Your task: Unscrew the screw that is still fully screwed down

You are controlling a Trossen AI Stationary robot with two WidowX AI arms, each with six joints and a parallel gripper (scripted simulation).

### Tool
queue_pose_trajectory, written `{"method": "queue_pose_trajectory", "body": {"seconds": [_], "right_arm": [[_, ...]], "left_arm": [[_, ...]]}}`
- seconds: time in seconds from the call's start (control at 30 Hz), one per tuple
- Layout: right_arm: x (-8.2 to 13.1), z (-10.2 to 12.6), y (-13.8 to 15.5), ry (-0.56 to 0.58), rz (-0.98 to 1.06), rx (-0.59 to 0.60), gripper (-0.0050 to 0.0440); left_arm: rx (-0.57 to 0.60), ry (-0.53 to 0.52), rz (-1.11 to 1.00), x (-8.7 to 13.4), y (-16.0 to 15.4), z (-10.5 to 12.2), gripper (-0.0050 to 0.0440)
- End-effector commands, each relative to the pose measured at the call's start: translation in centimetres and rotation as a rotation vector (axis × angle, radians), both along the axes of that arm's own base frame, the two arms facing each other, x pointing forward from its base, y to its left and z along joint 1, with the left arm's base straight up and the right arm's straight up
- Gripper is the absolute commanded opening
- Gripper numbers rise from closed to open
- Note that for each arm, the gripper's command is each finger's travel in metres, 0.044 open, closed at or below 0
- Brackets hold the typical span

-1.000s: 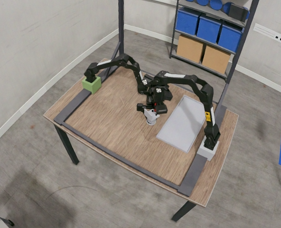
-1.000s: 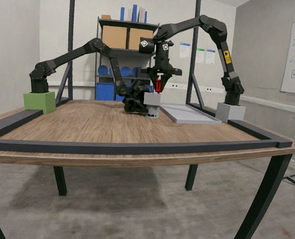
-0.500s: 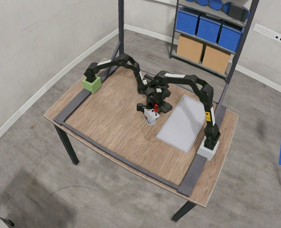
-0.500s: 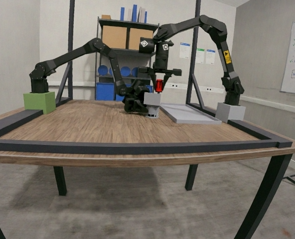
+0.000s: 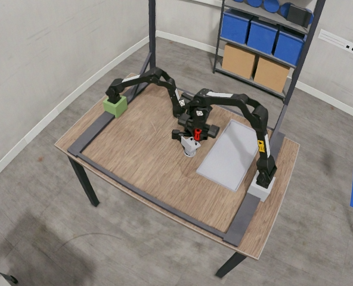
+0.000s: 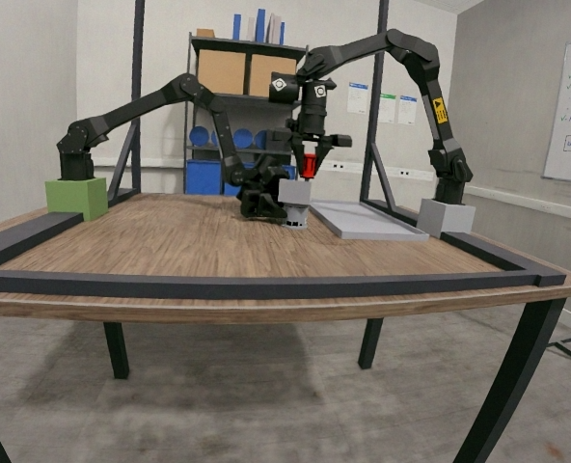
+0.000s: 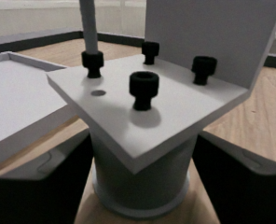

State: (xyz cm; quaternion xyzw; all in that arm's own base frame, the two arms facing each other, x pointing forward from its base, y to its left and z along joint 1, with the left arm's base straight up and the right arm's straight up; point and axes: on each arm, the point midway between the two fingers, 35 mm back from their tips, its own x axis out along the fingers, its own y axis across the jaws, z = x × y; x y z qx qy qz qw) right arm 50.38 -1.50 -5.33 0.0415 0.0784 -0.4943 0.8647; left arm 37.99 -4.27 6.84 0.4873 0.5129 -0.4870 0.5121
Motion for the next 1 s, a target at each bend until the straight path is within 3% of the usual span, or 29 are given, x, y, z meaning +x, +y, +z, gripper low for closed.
{"method": "queue_pose_trajectory", "body": {"seconds": [0.0, 0.37, 0.53, 0.97], "right_arm": [[0.66, 1.41, -0.10, -0.035, -0.006, 0.007, 0.0245], [0.66, 1.41, -0.10, -0.035, -0.006, 0.007, 0.0245], [0.66, 1.41, -0.10, -0.035, -0.006, 0.007, 0.0245], [0.66, 1.41, -0.10, -0.035, -0.006, 0.007, 0.0245]], "left_arm": [[0.002, -0.021, 0.075, 0.51, 0.07, 0.32, 0.0130], [-0.004, -0.026, 0.530, 0.65, 0.05, 0.47, 0.0130], [-0.003, -0.025, 0.530, 0.62, 0.05, 0.44, 0.0130], [-0.009, -0.023, 1.026, 0.63, 0.06, 0.49, 0.0130]]}}
